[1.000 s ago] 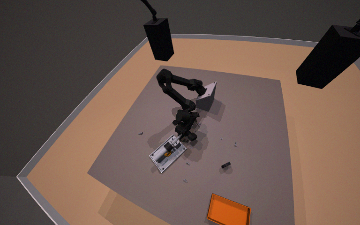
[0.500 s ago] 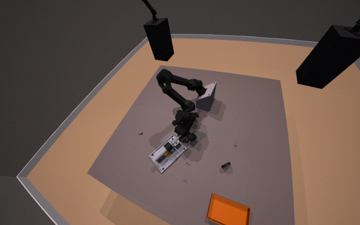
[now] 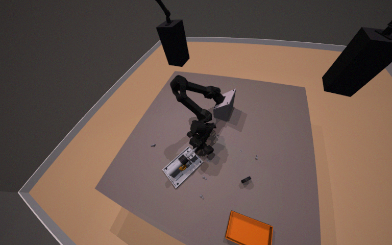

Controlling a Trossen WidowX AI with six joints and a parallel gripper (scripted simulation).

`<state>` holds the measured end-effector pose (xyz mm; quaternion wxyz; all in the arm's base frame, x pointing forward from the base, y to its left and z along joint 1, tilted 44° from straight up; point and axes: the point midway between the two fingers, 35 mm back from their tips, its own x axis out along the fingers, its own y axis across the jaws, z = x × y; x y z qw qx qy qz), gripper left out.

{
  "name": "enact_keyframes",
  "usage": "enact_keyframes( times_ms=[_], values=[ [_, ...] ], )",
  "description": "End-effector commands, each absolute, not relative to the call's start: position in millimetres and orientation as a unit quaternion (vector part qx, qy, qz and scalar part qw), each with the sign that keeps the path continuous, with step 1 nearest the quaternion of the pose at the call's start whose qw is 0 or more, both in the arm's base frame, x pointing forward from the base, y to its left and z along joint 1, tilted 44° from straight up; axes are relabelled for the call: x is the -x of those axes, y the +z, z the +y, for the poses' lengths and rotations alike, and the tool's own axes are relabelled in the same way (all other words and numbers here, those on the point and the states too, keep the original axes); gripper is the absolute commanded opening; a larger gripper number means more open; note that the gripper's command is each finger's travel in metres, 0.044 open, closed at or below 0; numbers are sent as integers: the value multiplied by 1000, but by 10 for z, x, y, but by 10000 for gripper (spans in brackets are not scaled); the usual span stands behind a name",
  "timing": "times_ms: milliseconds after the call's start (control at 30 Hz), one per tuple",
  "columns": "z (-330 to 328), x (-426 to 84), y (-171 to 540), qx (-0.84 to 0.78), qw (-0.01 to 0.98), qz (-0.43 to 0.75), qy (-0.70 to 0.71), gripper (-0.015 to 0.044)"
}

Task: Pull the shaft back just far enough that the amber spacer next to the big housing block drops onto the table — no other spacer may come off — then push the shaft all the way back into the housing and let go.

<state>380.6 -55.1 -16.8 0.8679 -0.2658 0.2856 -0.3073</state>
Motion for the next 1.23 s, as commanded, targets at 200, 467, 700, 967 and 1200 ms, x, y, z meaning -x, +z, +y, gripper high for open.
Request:
enact_keyframes(
  times_ms=[200, 467, 700, 967, 1200],
  values=[
    [-552, -3857, -142, 264, 870, 282, -307, 0],
    [-557, -3874, -137, 264, 870, 282, -307, 0],
    [-559, -3877, -136, 264, 870, 282, -307, 0],
    [-560, -3840, -157, 266, 868, 285, -307, 131],
    [-560, -3840, -157, 266, 868, 285, -307, 315]
  ],
)
